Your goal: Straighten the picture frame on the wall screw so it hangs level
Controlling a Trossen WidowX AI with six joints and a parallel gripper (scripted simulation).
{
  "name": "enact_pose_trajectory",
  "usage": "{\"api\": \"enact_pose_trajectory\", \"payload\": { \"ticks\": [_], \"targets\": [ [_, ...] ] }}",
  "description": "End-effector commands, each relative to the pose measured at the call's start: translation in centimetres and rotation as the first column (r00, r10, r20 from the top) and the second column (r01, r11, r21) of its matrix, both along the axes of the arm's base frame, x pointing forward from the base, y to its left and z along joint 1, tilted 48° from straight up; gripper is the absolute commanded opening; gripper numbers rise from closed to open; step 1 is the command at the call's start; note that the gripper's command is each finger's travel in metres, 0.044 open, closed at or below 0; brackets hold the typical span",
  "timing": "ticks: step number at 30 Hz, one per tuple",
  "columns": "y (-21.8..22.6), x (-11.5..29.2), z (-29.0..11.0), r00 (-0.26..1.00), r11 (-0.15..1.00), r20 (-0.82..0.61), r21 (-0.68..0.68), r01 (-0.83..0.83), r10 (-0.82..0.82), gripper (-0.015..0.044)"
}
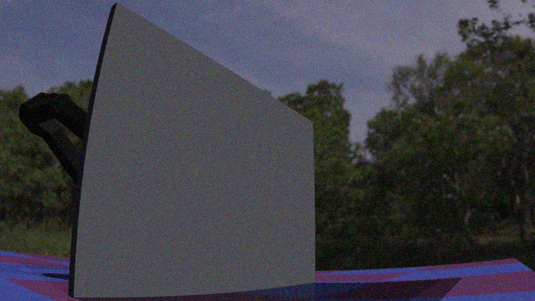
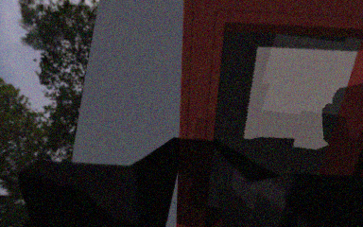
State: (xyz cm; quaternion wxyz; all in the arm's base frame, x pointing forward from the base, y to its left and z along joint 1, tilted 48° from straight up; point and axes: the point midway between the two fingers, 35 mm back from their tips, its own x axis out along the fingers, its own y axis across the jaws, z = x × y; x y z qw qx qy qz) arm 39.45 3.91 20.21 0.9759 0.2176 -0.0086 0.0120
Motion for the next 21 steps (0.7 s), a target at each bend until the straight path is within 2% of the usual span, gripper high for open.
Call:
{"api": "enact_pose_trajectory", "payload": {
  "ticks": [1,21],
  "targets": [
    [0.23,-0.01,0.19,1.0,1.0,0.005,0.004,-0.008,0.008,0.0],
    [0.19,-0.01,0.31,1.0,1.0,0.005,0.004,-0.008,0.008,0.0]
  ]
}}
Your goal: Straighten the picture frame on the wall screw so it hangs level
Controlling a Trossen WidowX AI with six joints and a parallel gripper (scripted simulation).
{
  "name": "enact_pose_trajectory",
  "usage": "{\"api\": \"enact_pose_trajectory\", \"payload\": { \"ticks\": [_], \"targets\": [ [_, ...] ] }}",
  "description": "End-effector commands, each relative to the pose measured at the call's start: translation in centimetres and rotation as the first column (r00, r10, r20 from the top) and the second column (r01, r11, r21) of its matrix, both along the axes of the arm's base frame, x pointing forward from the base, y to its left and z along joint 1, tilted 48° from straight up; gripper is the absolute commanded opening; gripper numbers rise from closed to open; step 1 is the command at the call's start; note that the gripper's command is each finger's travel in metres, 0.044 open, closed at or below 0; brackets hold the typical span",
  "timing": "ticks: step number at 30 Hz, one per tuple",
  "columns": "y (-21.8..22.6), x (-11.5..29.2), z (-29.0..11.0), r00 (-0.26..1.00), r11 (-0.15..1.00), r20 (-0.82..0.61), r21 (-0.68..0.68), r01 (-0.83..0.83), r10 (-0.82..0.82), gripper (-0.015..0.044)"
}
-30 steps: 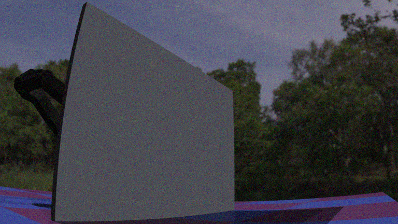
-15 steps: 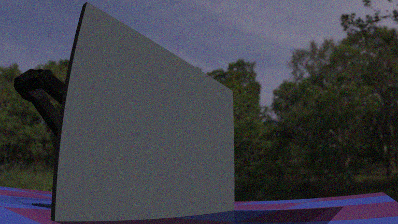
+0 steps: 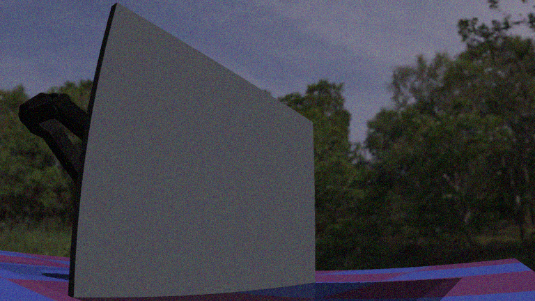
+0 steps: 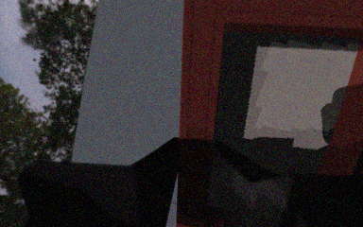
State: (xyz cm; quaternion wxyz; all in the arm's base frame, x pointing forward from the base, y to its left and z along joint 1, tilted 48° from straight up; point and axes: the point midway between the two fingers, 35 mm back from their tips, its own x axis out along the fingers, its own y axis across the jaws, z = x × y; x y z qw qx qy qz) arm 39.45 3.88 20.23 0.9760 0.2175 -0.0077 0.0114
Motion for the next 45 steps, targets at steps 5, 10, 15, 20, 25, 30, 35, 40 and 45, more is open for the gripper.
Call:
{"api": "enact_pose_trajectory", "payload": {
  "ticks": [5,10,15,20,25,30,35,40,45],
  "targets": [
    [0.18,-0.01,0.33,1.0,1.0,0.007,0.005,-0.009,0.009,0.0],
    [0.14,-0.01,0.34,1.0,1.0,0.007,0.005,-0.009,0.009,0.0],
    [0.21,-0.02,0.44,1.0,1.0,0.007,0.005,-0.009,0.009,0.0],
    [0.12,-0.02,0.53,1.0,1.0,0.007,0.005,-0.009,0.009,0.0],
    [0.07,-0.02,0.78,1.0,1.0,0.007,0.005,-0.009,0.009,0.0],
    [0.11,-0.03,0.93,1.0,1.0,0.007,0.005,-0.009,0.009,0.0],
    [0.01,-0.02,0.88,1.0,1.0,0.007,0.004,-0.009,0.009,0.0],
    [-0.01,-0.02,0.87,1.0,1.0,0.007,0.004,-0.009,0.009,0.0],
    [-0.03,-0.02,0.86,1.0,1.0,0.007,0.004,-0.009,0.009,0.0]
  ]
}}
